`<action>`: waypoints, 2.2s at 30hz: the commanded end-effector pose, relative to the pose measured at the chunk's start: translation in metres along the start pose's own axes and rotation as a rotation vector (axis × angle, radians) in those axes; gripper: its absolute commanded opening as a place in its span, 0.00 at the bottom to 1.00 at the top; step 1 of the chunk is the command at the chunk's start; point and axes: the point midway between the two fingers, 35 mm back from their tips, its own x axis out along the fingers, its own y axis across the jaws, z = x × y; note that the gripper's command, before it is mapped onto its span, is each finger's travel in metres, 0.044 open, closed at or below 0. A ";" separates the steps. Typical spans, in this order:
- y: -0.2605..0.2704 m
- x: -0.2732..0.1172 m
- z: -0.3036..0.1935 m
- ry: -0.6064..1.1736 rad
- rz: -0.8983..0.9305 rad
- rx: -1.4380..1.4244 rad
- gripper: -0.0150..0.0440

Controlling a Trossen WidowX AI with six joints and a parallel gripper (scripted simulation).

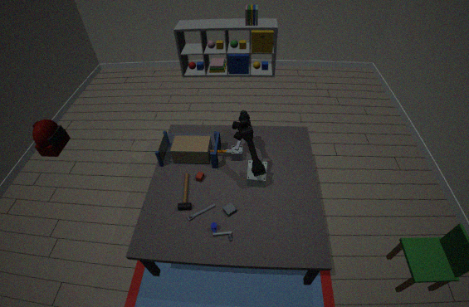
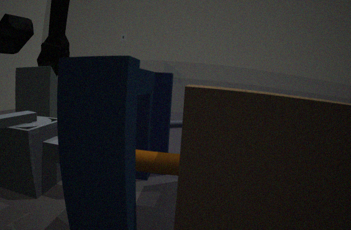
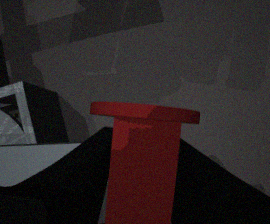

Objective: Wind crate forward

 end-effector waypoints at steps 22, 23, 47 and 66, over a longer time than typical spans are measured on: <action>0.019 0.017 0.037 -0.020 0.015 -0.031 0.25; 0.020 0.017 0.038 -0.021 0.015 -0.031 0.25; 0.039 0.026 0.055 -0.021 0.017 -0.031 0.25; 0.057 0.030 0.066 -0.022 0.019 -0.031 0.25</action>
